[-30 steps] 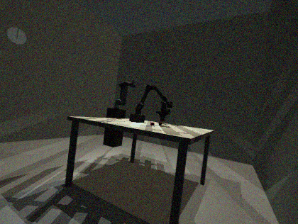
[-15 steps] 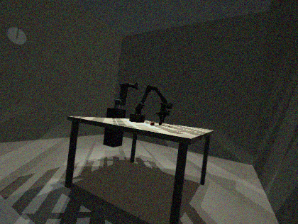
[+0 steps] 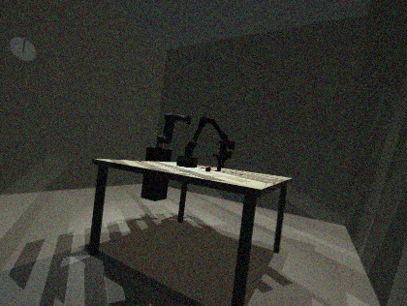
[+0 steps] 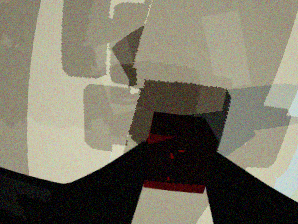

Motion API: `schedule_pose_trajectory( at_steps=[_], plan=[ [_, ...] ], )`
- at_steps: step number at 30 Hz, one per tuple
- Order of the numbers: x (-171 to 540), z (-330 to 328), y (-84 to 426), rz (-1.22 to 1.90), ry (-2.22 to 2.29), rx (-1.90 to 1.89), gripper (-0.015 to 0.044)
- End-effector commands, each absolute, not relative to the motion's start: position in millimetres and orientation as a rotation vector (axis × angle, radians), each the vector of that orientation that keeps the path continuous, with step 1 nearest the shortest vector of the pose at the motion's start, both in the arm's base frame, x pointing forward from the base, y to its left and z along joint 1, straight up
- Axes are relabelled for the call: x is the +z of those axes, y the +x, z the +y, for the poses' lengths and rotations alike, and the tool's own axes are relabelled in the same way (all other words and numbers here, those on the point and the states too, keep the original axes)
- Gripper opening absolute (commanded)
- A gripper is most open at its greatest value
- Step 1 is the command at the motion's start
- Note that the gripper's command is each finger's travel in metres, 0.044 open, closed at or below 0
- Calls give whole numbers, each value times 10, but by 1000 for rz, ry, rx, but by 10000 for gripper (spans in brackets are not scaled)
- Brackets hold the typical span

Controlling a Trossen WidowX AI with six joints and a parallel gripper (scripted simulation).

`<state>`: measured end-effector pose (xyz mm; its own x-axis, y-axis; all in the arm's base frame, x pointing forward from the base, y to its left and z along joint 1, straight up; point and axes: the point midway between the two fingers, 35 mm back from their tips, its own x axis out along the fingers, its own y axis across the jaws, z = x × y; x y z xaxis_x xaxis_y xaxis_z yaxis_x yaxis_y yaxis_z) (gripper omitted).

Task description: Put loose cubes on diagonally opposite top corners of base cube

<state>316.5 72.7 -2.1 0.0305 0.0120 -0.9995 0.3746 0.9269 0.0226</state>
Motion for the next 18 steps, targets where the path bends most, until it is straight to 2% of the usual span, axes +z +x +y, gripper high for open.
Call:
schedule_pose_trajectory(
  at_steps=[1, 3, 18],
  plan=[
    [-28, 725, 3160, 1523, 311, -286, 157],
    [-28, 725, 3160, 1523, 311, -286, 205],
    [167, 725, 3160, 1522, 314, -286, 205]
  ],
)
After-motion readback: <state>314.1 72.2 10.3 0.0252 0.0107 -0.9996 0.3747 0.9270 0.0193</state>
